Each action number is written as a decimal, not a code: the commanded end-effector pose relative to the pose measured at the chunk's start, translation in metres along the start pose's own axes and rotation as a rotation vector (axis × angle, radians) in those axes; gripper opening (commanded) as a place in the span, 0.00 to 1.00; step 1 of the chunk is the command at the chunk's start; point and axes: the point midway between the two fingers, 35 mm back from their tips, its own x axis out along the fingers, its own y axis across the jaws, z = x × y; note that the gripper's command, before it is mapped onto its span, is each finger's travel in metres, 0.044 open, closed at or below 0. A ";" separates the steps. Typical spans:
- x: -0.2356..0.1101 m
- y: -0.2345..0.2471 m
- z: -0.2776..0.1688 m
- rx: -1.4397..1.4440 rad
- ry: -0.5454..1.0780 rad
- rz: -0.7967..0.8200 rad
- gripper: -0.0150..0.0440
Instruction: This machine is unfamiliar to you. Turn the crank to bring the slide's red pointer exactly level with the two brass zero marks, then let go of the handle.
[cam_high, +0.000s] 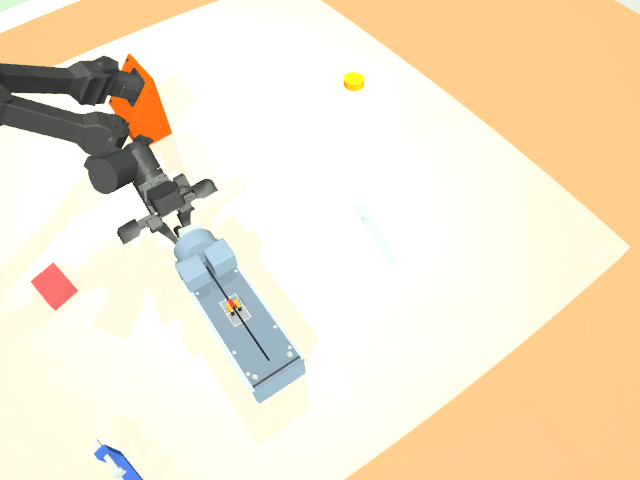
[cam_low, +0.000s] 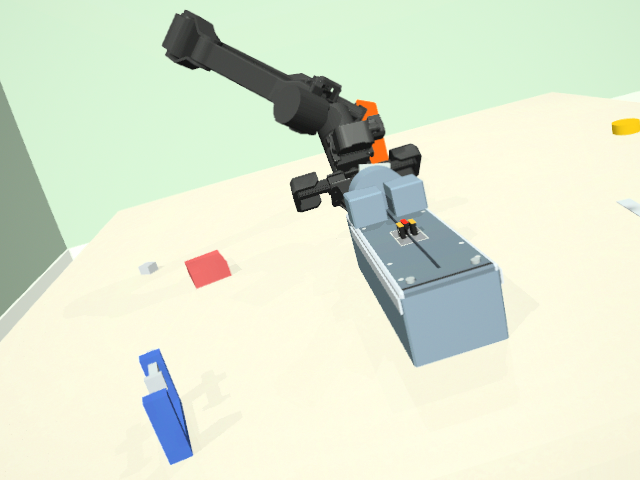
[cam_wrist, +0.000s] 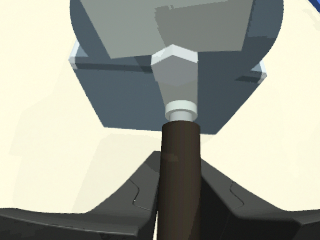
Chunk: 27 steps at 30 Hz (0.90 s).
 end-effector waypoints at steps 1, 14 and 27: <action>-0.002 -0.009 0.001 0.008 0.001 -0.023 0.25; -0.005 -0.015 0.004 0.008 0.001 -0.024 0.25; -0.014 -0.022 0.012 0.009 0.000 -0.024 0.25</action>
